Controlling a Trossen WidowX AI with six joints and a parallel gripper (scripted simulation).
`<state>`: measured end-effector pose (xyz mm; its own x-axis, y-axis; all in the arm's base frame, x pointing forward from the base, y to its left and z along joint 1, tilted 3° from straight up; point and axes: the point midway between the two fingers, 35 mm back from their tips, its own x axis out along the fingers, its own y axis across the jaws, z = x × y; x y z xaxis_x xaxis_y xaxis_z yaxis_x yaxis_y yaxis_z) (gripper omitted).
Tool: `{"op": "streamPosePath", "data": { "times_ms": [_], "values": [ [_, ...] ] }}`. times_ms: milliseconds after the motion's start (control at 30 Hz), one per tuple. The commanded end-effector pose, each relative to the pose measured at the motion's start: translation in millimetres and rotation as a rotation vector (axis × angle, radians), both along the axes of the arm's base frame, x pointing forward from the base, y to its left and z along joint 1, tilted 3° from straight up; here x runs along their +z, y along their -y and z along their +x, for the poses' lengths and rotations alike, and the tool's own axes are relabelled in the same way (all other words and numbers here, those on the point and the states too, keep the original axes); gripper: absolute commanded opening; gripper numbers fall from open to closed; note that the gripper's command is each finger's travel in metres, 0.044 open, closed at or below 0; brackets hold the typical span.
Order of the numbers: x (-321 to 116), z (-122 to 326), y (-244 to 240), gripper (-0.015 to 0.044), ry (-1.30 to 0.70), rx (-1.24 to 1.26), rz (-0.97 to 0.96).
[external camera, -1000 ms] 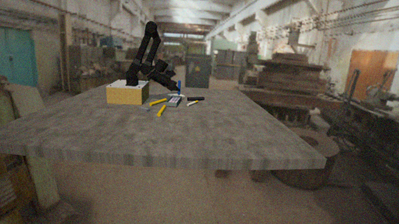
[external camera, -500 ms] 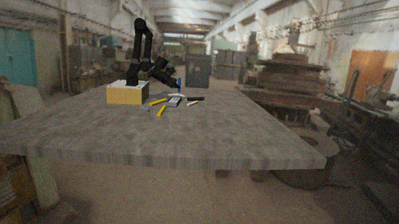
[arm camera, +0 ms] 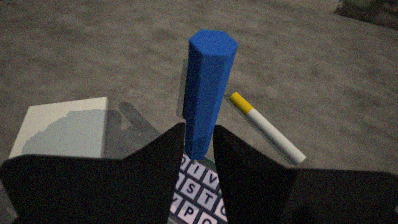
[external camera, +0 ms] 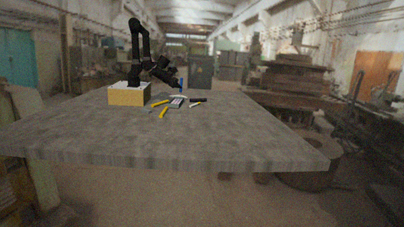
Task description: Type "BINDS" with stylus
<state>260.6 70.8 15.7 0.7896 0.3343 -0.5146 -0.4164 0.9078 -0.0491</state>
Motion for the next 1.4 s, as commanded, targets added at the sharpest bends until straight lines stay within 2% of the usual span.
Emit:
{"op": "streamPosePath", "data": {
  "times_ms": [0,233,800,1367],
  "values": [
    [-2.0,0.2,-4.2,0.0044,-0.026,-0.039,0.003],
    [-6.4,-2.7,-12.0,0.0000,-0.074,-0.124,0.003],
    [-4.6,-16.0,-27.7,0.0000,-0.093,-0.326,-0.008],
    [17.5,-35.7,-40.7,0.0000,0.030,-0.490,0.012]
  ]
}}
